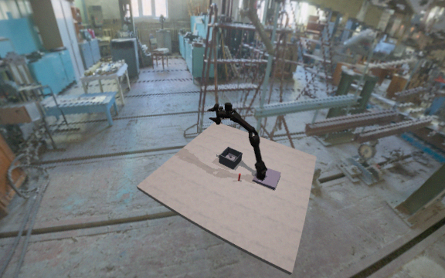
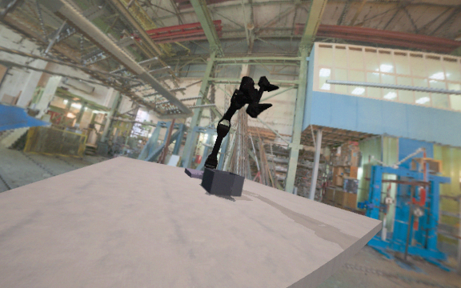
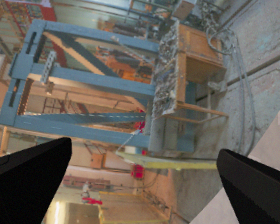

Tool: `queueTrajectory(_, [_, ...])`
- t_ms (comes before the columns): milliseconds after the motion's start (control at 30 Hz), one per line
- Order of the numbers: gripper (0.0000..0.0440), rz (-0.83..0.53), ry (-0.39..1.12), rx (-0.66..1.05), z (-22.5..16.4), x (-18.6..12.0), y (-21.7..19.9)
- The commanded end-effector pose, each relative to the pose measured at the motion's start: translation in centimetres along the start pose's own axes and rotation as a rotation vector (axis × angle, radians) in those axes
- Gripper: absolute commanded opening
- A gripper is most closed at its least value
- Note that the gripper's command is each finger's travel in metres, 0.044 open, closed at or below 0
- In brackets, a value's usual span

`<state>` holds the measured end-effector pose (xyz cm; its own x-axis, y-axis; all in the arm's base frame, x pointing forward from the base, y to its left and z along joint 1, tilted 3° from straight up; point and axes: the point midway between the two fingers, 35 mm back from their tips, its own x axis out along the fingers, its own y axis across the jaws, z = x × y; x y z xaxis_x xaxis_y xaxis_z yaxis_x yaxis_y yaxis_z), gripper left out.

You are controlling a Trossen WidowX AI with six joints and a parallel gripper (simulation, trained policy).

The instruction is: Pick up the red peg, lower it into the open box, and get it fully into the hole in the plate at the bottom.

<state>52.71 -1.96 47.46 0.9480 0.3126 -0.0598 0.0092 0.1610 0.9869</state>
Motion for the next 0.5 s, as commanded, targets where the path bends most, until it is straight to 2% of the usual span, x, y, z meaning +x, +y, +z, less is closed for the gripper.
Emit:
queueTrajectory(0, [0.0426, 0.000, -0.004, -0.022, 0.0, -0.2, 0.0])
queueTrajectory(33, [0.0440, -0.003, -0.007, -0.042, -0.1, -0.3, -0.1])
queueTrajectory(267, [0.0440, -0.063, -0.012, -0.167, -1.4, -1.6, -1.5])
queueTrajectory(467, [0.0440, -0.138, 0.021, -0.227, -4.8, -3.1, -2.9])
